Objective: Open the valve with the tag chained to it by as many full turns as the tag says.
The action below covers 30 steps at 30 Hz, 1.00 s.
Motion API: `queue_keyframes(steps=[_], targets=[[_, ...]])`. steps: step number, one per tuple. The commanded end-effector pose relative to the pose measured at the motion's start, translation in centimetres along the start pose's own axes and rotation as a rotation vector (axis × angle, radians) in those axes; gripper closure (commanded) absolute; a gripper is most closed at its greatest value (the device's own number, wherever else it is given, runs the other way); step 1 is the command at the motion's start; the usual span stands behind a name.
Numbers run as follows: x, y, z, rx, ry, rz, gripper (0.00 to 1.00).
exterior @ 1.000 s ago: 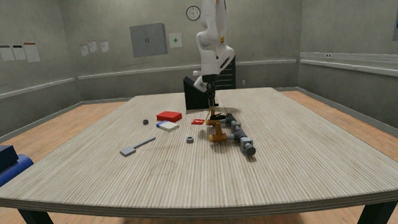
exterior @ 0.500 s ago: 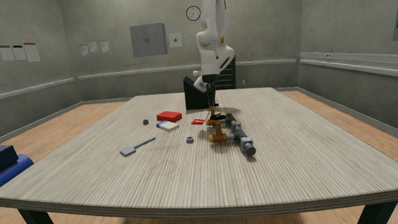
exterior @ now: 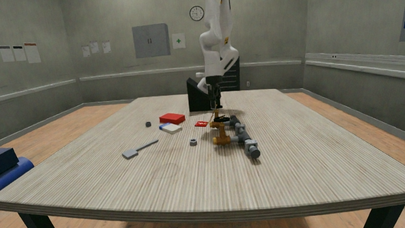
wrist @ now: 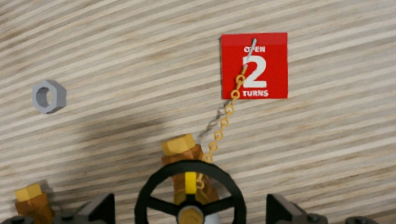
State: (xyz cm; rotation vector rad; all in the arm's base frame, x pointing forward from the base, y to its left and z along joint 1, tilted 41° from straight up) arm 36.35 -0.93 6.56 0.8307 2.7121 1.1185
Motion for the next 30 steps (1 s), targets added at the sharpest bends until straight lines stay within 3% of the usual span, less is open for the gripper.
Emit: queue_keyframes(steps=[1, 8, 30], targets=[[-0.05, 0.0, -0.04, 0.001, -0.001, 0.098, 0.0], [-0.05, 0.0, -0.04, 0.001, -0.001, 0.262, 0.0], [-0.05, 0.0, -0.04, 0.001, -0.002, 1.172, 0.0]])
Point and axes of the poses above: the point where the finger pads meet when closed, its own z axis out along the fingers, its own x axis across the jaws, y = z × x, the point moved 4 cm from there along -z, back along the fingers, and after that the axes turned 7 degrees about z, right-handed, at the moved point
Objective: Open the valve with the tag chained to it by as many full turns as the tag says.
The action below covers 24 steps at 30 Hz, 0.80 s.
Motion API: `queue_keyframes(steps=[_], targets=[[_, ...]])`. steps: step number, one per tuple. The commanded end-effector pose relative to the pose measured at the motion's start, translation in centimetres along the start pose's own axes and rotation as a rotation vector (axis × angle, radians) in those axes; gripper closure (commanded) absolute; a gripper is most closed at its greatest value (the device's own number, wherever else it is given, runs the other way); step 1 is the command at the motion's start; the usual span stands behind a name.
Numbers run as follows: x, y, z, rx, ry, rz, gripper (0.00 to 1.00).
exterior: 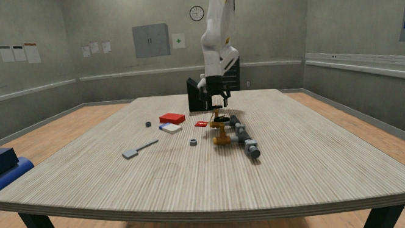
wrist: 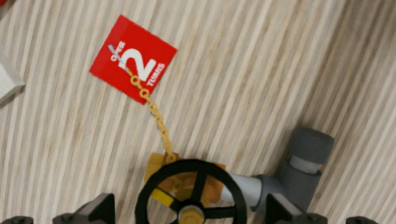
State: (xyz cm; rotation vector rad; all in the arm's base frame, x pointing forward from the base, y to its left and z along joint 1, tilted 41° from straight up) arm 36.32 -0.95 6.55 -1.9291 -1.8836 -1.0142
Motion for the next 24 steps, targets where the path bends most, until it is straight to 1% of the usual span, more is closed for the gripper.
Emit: queue_keyframes(steps=[1, 8, 10, 24], targets=[[-0.01, 0.06, -0.04, 0.013, -0.005, 0.225, 0.0], [-0.01, 0.06, -0.04, 0.013, -0.007, 0.552, 0.0], [-0.01, 0.06, -0.04, 0.013, -0.007, 0.552, 0.0], [-0.01, 0.07, -0.04, 0.01, -0.011, 1.129, 0.0]])
Point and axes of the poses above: the point where the finger pads meet when closed, its own z axis out along the fingers, its own x axis across the jaws, y = z × x, the point moved 4 cm from there along -z, back along the fingers, and after that the axes turned 7 degrees about z, right-handed, at the moved point
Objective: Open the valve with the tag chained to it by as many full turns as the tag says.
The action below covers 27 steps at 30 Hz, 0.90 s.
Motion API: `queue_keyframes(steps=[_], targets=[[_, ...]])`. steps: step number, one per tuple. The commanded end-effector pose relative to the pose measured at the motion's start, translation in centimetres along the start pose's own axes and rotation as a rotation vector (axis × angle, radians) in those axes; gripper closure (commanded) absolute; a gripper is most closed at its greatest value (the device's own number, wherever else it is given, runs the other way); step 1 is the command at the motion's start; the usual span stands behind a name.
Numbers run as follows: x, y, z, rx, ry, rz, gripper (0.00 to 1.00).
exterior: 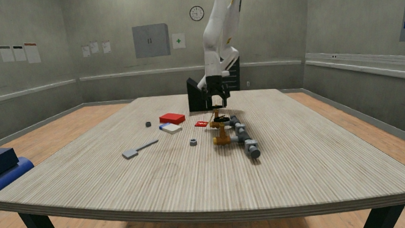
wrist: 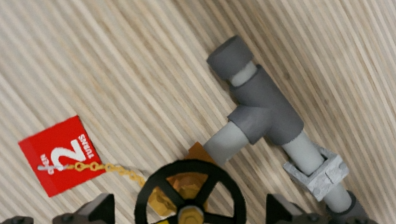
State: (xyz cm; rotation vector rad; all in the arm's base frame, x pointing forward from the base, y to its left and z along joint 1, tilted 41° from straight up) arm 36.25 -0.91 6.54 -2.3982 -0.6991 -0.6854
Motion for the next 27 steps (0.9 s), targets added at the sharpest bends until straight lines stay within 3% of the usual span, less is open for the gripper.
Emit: queue_keyframes(steps=[1, 27], targets=[[0.09, 0.11, -0.04, 0.019, -0.025, 0.193, 0.0], [0.09, 0.12, -0.04, 0.012, -0.03, 0.735, 0.0]])
Point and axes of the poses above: the point where the finger pads meet when closed, its own z axis out along the fingers, its own x axis across the jaws, y = z × x, the point moved 4 cm from there along -z, back along the fingers, and after that the axes turned 7 degrees about z, right-handed, at the moved point
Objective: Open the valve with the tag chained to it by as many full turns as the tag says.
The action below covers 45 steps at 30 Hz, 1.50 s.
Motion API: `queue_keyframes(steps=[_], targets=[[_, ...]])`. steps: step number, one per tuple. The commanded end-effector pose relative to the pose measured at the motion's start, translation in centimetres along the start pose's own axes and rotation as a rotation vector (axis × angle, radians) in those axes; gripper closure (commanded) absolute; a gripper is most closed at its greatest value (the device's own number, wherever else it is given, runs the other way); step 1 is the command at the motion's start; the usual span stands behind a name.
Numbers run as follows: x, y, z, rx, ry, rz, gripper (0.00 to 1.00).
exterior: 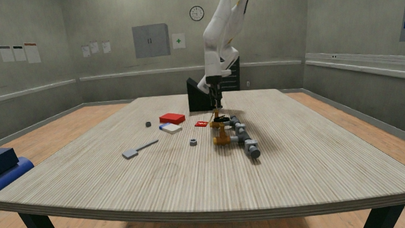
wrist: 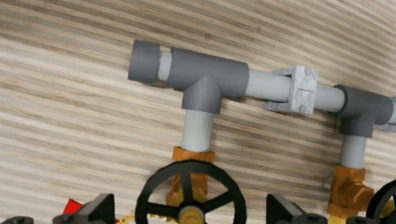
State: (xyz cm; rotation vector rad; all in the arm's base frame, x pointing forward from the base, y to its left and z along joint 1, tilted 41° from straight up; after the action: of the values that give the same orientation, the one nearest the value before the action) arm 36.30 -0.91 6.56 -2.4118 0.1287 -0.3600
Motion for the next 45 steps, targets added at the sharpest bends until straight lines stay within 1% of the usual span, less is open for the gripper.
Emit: queue_keyframes(steps=[1, 8, 22, 23, 45], targets=[[0.09, 0.04, -0.05, 0.0, -0.009, 0.066, 0.0], [0.09, 0.04, -0.05, 0.0, -0.009, 0.126, 0.0], [0.09, 0.04, -0.05, 0.0, -0.009, 0.15, 0.0], [0.09, 0.04, -0.05, 0.0, -0.009, 0.15, 0.33], [0.09, 0.04, -0.05, 0.0, -0.009, 0.15, 0.33]])
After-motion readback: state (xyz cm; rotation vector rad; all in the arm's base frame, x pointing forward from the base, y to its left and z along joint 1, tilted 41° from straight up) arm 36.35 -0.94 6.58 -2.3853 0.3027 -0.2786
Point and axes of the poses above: the point where the finger pads meet when closed, its own z axis out along the fingers, its own x axis across the jaws, y = z × x, the point moved 4 cm from there along -z, back along the fingers, and after that the axes turned 7 degrees about z, right-handed, at the moved point
